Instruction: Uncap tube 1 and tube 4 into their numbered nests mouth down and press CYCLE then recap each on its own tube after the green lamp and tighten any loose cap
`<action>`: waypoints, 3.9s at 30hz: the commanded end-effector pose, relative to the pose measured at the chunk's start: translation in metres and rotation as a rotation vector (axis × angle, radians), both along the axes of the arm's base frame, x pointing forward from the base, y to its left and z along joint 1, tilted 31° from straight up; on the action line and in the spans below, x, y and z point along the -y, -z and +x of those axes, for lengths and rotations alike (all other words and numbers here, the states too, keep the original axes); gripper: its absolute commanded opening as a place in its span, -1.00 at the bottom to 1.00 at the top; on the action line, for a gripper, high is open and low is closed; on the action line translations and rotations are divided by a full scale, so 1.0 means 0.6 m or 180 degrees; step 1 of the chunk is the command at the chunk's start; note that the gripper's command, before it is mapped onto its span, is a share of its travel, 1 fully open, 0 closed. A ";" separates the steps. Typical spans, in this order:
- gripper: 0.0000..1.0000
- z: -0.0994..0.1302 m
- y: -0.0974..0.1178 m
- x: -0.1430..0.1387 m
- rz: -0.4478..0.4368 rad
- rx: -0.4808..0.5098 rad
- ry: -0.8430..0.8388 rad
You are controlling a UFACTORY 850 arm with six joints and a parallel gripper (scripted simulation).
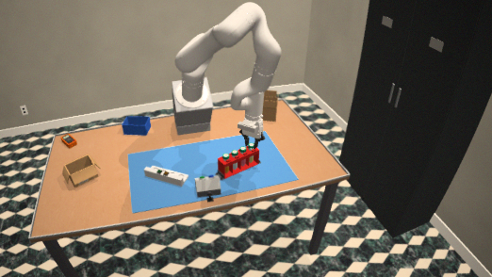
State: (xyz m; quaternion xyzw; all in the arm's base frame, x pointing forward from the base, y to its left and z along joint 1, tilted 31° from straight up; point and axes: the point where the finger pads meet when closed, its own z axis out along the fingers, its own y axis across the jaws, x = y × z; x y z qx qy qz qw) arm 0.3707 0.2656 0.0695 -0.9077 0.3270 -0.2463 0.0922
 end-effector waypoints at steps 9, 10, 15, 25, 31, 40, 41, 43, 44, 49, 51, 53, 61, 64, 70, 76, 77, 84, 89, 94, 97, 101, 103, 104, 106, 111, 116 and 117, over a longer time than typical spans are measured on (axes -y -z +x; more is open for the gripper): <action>-0.08 0.000 0.000 0.000 0.0944 0.0004 0.1456; -0.08 0.000 0.000 0.000 0.1055 -0.0002 0.1654; -0.08 0.000 0.000 0.000 0.1350 -0.0011 0.2140; -0.08 0.000 0.000 0.000 0.1890 -0.0030 0.3053; -0.08 0.000 0.000 0.000 0.2139 -0.0040 0.3476; -1.00 0.000 0.000 0.000 0.2139 -0.0040 0.3476; -1.00 0.000 0.000 0.000 0.2139 -0.0040 0.3476; -1.00 0.000 0.000 0.000 0.2139 -0.0040 0.3476; -1.00 0.000 0.000 0.000 0.2139 -0.0040 0.3476; -1.00 0.000 0.000 0.000 0.2139 -0.0040 0.3476; -1.00 0.000 0.000 0.000 0.2139 -0.0040 0.3476; -1.00 0.000 0.000 0.000 0.2139 -0.0040 0.3476; -1.00 0.000 -0.001 0.000 0.1491 -0.0016 0.2380; -1.00 0.000 -0.001 0.000 0.1329 -0.0010 0.2106; -1.00 0.000 -0.001 0.000 0.1005 0.0002 0.1558; -1.00 0.000 -0.001 0.000 0.0599 0.0016 0.0874; -1.00 0.000 -0.001 0.000 0.0517 0.0019 0.0737; -1.00 0.000 -0.001 0.000 0.0029 0.0035 -0.0083; -1.00 0.000 -0.001 0.000 -0.0216 0.0043 -0.0493; -1.00 0.000 -0.001 0.000 -0.0413 0.0049 -0.0823; -1.00 0.000 -0.001 0.000 -0.0413 0.0049 -0.0823; -0.08 0.000 -0.001 0.000 -0.0413 0.0049 -0.0823; -0.08 0.000 -0.001 0.000 -0.0413 0.0049 -0.0823; -0.08 0.000 -0.001 0.000 -0.0413 0.0049 -0.0823; -0.08 0.000 -0.001 0.000 -0.0413 0.0049 -0.0823; -0.08 0.000 -0.001 0.000 -0.0413 0.0049 -0.0823; -0.08 0.000 -0.001 0.000 -0.0005 0.0036 -0.0140; -0.08 0.000 -0.001 0.000 -0.0005 0.0036 -0.0140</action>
